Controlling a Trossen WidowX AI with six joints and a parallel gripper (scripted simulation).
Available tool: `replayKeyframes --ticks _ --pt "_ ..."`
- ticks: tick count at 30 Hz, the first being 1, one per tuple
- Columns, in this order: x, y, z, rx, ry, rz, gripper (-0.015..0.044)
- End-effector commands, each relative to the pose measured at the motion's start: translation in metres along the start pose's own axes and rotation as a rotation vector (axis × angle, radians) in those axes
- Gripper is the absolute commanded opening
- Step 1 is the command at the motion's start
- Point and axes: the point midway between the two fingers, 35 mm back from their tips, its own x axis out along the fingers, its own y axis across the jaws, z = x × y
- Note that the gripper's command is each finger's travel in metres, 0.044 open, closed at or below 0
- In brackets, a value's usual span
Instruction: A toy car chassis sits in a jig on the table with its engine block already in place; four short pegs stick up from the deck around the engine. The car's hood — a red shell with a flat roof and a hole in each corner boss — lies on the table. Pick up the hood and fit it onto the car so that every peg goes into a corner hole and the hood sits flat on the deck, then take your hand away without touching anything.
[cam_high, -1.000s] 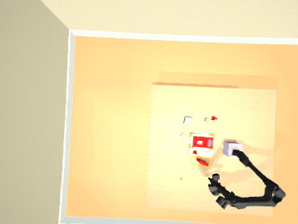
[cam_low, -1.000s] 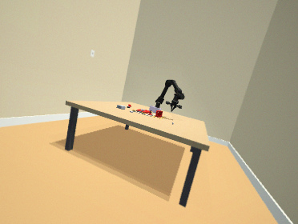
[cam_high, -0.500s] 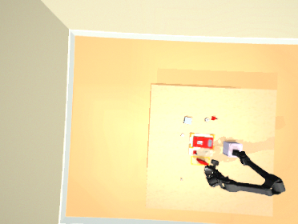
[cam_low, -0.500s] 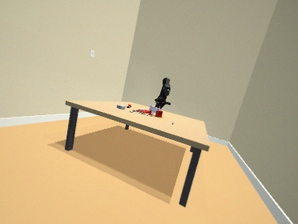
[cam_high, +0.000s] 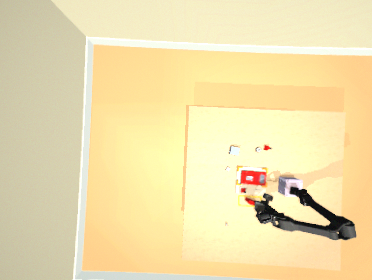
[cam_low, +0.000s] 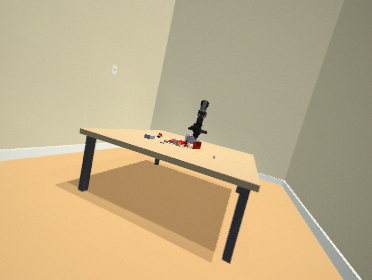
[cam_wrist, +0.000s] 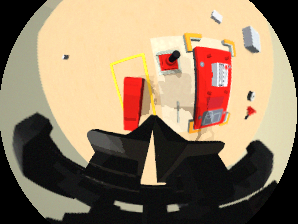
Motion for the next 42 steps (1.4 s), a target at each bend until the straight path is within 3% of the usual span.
replayKeyframes --ticks 1,42 --pt "0.027 -0.004 -0.005 0.001 0.021 -0.009 0.0" --pt "0.03 0.019 -0.003 0.001 0.021 -0.006 0.0"
